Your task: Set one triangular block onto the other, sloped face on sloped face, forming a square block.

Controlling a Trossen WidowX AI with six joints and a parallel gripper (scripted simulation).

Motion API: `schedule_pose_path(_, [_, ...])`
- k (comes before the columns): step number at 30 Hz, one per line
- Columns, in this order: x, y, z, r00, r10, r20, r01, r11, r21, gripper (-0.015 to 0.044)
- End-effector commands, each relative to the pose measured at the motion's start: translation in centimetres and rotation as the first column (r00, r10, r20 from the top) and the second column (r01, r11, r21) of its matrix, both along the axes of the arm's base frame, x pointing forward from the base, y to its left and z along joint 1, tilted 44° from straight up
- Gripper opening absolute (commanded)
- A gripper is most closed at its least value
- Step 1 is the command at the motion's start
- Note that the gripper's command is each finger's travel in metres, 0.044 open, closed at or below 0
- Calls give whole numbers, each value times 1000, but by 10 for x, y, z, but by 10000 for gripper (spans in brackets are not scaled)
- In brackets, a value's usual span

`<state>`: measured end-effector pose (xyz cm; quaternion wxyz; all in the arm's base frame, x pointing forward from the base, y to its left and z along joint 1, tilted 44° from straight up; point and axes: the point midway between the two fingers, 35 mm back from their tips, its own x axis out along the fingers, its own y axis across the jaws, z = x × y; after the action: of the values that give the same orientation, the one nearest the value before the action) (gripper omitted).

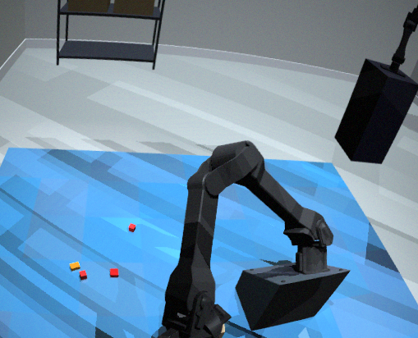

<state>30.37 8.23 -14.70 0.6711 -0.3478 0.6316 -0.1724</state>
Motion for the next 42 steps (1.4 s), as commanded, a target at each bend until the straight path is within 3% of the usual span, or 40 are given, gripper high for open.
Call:
schedule_pose_path(1, [0, 0, -1, 996, 66, -65, -66, 998, -7, 0])
schedule_pose_path(20, [-1, 1, -2, 834, 388, -393, -417, 909, 11, 0])
schedule_pose_path(42, [-2, 1, -3, 405, 612, -679, -720, 671, 176, 0])
